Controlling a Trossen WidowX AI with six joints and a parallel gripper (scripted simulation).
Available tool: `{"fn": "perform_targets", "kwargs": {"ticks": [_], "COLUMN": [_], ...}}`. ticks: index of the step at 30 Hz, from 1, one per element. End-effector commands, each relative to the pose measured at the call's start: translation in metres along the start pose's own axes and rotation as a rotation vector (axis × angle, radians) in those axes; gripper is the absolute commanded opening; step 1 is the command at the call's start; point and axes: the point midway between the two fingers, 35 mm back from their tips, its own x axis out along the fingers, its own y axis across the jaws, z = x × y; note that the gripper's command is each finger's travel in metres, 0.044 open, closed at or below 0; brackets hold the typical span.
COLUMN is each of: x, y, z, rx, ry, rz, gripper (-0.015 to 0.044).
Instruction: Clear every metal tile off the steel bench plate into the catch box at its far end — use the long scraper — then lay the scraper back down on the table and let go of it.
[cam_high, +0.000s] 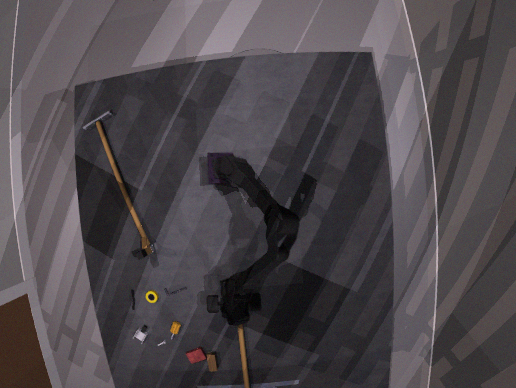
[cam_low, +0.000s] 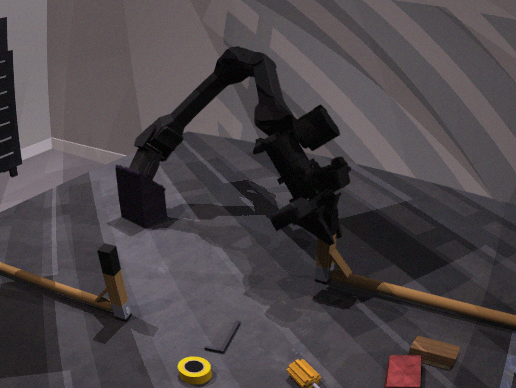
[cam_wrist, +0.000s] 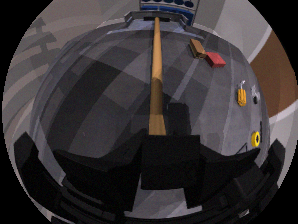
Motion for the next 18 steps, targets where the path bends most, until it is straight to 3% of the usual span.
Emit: {"fn": "perform_targets", "kwargs": {"ticks": [1, 18], "x": [-0.009, -0.027], "y": [0.000, -0.002], "z": [0.000, -0.017], "rx": [-0.003, -0.003], "ry": [-0.012, -0.012], "rz": [0.001, 0.000], "gripper": [0.0000, 0.0000]}}
